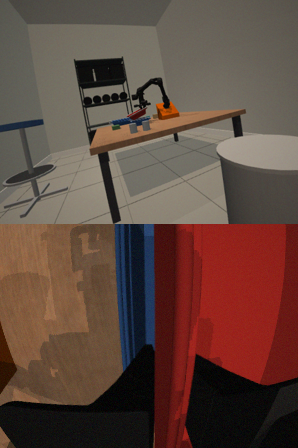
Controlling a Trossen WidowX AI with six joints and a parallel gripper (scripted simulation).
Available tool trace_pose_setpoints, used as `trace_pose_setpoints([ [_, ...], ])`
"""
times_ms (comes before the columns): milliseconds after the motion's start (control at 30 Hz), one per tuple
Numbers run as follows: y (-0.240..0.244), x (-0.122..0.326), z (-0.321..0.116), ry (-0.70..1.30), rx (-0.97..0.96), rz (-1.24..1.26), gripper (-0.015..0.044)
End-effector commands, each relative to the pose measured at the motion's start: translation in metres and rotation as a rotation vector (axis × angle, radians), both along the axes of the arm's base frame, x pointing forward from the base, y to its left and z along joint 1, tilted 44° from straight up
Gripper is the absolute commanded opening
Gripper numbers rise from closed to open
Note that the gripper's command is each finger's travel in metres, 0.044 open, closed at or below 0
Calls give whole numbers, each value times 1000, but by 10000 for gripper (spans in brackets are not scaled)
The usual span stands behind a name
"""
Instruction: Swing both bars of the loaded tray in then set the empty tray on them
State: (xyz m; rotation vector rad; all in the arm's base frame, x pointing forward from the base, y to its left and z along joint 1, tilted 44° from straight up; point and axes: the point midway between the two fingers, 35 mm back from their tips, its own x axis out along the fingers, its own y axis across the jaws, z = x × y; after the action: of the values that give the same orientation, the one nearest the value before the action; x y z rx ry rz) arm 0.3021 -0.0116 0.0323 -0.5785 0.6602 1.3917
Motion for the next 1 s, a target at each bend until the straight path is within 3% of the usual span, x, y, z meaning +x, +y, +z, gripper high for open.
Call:
trace_pose_setpoints([
  [0, 7, -3, -5, 9, 1, 10, 0],
  [967, 23, -10, -21, 9, 2, 10, 0],
])
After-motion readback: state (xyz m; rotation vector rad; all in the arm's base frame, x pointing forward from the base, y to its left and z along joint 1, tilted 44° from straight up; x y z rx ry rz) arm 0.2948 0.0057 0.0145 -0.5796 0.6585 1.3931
